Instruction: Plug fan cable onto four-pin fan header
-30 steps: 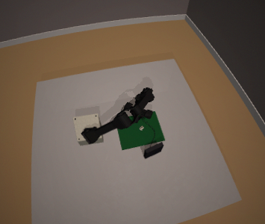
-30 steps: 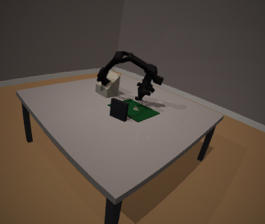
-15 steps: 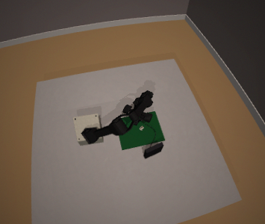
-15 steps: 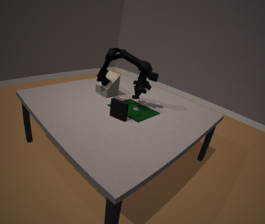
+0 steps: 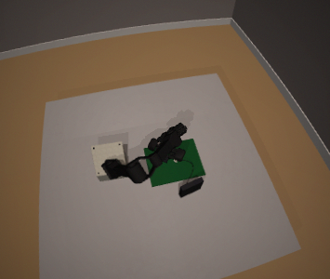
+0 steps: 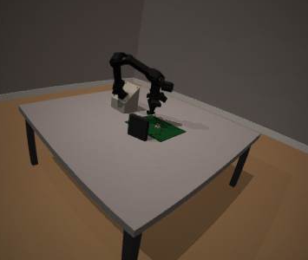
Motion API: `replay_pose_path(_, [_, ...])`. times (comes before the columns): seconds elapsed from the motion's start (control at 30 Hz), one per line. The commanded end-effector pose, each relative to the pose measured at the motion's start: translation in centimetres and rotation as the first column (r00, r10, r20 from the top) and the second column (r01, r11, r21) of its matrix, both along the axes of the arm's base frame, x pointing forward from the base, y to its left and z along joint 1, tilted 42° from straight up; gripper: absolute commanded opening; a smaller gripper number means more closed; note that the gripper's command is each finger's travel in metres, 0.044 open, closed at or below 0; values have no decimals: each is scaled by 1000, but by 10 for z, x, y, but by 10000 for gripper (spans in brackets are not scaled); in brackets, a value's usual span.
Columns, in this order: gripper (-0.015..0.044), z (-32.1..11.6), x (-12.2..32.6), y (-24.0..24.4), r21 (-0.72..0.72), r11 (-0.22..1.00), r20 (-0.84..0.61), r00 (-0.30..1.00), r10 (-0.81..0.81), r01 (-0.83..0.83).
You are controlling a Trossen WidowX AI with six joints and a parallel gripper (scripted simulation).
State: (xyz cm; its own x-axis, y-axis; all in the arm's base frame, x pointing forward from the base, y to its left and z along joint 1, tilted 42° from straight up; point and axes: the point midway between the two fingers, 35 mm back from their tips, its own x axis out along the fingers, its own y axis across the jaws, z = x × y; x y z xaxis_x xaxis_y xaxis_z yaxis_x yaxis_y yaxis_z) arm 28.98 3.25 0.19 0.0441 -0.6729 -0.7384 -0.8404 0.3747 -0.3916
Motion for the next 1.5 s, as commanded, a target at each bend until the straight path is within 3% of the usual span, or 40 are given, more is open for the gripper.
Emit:
replay_pose_path(0.0, [0, 1, -4, -2, 14, 1000, 5, 1000, 9, -9])
replay_pose_path(0.73, [0, -23, -16, -16, 255, 966, -80, 996, -31, 51])
replay_pose_path(1.47, [0, -41, -23, -23, 533, 844, -87, 996, -5, 50])
